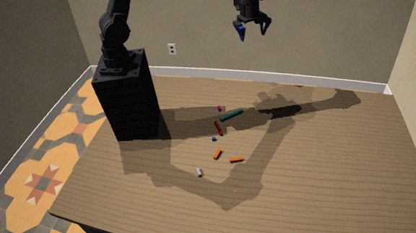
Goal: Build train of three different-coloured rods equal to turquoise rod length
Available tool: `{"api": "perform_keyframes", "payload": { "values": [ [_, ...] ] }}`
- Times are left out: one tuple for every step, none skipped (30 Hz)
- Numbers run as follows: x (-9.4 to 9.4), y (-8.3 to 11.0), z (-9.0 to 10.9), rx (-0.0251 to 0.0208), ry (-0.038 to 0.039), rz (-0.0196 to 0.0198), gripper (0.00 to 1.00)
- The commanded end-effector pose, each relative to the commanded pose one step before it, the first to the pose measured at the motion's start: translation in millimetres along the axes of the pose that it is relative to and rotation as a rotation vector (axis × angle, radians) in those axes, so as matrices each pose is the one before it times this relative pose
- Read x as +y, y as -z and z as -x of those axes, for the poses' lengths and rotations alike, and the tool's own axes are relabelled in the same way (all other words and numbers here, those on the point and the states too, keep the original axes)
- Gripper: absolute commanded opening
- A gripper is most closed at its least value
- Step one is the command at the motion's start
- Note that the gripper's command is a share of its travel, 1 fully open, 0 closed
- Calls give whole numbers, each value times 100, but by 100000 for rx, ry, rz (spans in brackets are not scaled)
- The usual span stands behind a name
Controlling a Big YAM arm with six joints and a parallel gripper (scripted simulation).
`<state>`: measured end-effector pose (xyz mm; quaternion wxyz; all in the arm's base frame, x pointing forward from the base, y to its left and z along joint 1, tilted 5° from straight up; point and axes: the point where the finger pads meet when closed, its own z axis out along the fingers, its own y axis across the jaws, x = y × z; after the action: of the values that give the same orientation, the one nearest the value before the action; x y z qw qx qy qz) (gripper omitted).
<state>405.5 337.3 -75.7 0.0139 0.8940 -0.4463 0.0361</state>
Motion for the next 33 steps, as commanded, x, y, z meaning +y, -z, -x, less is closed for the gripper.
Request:
{"api": "perform_keyframes", "payload": {
  "values": [
    [-375, 478, 24, -99, -31, -1157, 100],
    [0, 0, 0, 0, 0, 0, 100],
    [-1257, 955, -27, -419, -362, -3035, 100],
    [592, -580, -718, 114, -953, 837, 100],
    [525, -567, -356, 83, 184, 932, 100],
    [346, -651, -616, 71, -661, 732, 100],
    [527, -944, -922, 85, -1299, 1045, 100],
    [434, -625, -1277, 31, -1869, 113, 100],
    [581, -777, -1600, 40, -2372, 145, 100],
    [717, -862, -1809, 58, -2857, 175, 100],
    [23, -49, -97, 36, 0, -1, 100],
    [853, -909, -1936, 79, -3302, 205, 100],
    [51, -112, -218, 0, 0, 0, 100],
    [1084, -1096, -2346, 73, -3690, 232, 100],
    [1031, -751, -1761, 84, -4007, 254, 100],
    [189, -385, -724, 0, 0, 0, 100],
    [1351, -1066, -2419, 94, -4242, 271, 100],
    [0, 0, 0, 0, 0, 0, 100],
    [0, 0, 0, 0, 0, 0, 100],
    [1562, -1179, -2655, 96, -4385, 282, 100],
    [1607, -1043, -2458, 78, -4434, 286, 100],
    [1349, -657, -1904, 113, -4385, 286, 100],
    [283, -299, -446, 0, 0, 0, 100],
    [1607, -814, -2113, 114, -4241, 279, 100],
    [41, -36, -53, 0, 0, 0, 100],
    [1600, -736, -1957, 112, -4006, 266, 100],
    [1504, -619, -1726, 107, -3689, 247, 100],
    [1367, -506, -1483, 98, -3301, 222, 100],
    [1196, -401, -1236, 87, -2855, 193, 100],
    [1001, -307, -993, 74, -2371, 161, 100],
    [792, -225, -762, 59, -1868, 128, 100],
    [583, -156, -548, 44, -1371, 94, 100],
    [386, -99, -357, 29, -906, 62, 100]
  ]
}}
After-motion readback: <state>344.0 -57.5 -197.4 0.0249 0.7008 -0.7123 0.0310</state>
